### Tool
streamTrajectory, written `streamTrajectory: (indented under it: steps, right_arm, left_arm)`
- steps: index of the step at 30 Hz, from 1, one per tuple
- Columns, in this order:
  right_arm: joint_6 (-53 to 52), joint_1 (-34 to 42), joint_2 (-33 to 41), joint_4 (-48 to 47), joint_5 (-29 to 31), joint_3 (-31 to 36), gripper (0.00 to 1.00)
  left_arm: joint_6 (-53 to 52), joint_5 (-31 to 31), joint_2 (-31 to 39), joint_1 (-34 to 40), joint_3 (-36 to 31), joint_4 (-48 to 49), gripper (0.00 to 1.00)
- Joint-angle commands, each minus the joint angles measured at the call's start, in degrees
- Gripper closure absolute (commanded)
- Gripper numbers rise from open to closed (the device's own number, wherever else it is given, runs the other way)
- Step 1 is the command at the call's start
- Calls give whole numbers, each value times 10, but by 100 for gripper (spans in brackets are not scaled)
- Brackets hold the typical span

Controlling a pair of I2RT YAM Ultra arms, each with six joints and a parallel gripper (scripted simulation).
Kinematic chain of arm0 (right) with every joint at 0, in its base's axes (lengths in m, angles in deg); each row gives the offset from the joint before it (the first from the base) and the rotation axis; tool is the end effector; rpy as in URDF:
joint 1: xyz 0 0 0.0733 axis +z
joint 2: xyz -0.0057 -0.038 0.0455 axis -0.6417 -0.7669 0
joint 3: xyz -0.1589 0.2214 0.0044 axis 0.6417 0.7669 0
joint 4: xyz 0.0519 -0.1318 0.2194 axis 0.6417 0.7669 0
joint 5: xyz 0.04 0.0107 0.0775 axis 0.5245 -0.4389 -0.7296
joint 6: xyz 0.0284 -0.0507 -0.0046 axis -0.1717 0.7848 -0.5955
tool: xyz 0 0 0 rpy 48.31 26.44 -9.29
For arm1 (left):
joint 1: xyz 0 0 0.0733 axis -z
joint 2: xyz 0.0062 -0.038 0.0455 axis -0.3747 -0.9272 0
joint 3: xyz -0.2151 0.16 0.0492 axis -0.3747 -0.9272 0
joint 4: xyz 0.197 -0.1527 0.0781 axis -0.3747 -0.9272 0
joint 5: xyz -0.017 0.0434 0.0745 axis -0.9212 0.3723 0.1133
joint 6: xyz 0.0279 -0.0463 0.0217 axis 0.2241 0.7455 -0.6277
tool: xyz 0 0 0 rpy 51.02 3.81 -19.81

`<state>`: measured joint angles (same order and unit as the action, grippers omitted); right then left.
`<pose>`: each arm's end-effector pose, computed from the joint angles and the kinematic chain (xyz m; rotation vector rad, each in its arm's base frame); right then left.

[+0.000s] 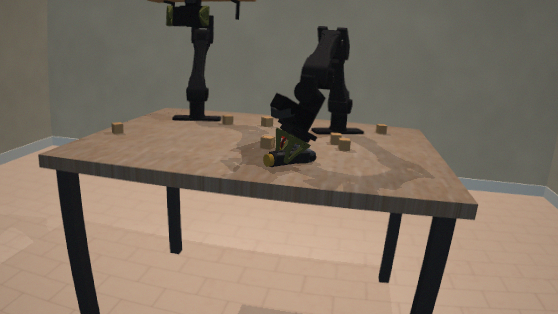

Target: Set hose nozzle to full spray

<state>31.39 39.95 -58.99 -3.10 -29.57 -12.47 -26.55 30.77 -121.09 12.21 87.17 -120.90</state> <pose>0.2449 0.0013 0.4072 0.0008 1.5756 0.0049 0.3841 -0.2774 0.1424 1.5500 2.3169 -0.5091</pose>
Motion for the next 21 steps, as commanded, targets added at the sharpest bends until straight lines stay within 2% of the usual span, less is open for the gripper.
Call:
streamTrajectory:
  steps: [1, 12, 21]
  right_arm:
    - [3, -4, 1, 3, 2, -14, 0]
    - [3, -4, 1, 3, 2, -14, 0]
    - [3, -4, 1, 3, 2, -14, 0]
  left_arm:
    - [-1, -8, 15, -1, 13, 5, 64]
    - [-3, -8, 30, 7, 61, -69, 64]
    - [1, -8, 30, 6, 66, -62, 64]
